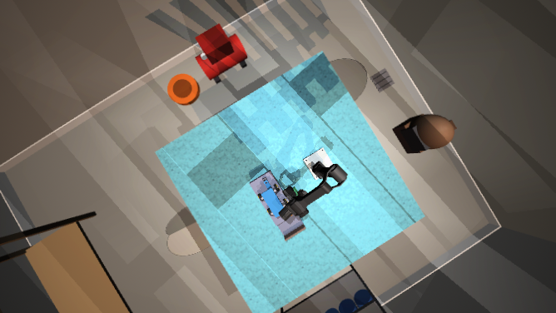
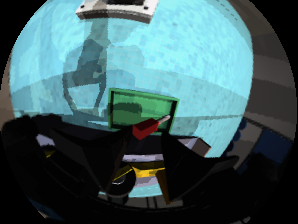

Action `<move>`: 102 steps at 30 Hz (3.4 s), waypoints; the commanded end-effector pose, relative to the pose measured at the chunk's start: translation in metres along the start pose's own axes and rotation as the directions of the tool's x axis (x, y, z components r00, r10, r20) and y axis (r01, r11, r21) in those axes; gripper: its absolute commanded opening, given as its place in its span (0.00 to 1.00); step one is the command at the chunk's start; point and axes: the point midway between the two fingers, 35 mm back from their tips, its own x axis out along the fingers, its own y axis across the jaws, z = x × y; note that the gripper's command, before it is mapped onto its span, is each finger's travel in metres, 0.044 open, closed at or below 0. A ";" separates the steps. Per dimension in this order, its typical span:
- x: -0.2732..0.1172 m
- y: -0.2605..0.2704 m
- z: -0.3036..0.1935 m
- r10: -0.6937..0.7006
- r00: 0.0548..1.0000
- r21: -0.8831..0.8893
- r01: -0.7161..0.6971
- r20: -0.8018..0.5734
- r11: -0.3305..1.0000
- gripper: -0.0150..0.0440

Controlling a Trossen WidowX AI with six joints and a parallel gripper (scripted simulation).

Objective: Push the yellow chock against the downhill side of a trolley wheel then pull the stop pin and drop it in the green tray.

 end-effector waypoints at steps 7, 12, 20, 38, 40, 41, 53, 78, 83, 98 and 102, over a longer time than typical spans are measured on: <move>0.003 0.004 0.001 0.001 1.000 -0.003 -0.001 0.008 1.000 0.58; 0.004 0.006 0.001 0.001 1.000 -0.003 -0.001 0.008 1.000 0.58; 0.005 0.008 0.000 0.001 1.000 -0.003 -0.001 0.008 1.000 0.58; 0.006 0.012 0.000 0.001 1.000 -0.003 -0.001 0.008 1.000 0.58; 0.006 0.012 0.000 0.002 1.000 -0.003 -0.001 0.008 1.000 0.58; 0.007 0.012 0.000 0.002 1.000 -0.003 -0.002 0.008 1.000 0.58; 0.008 0.013 0.000 0.002 1.000 -0.003 -0.002 0.008 1.000 0.58; 0.010 0.015 0.001 0.002 1.000 -0.003 -0.002 0.008 1.000 0.58; 0.007 0.014 -0.001 -0.001 1.000 0.000 0.001 0.000 1.000 0.75; -0.016 0.011 0.004 0.002 1.000 -0.002 -0.002 0.008 1.000 1.00; -0.029 0.009 0.007 0.002 1.000 -0.002 -0.002 0.009 1.000 1.00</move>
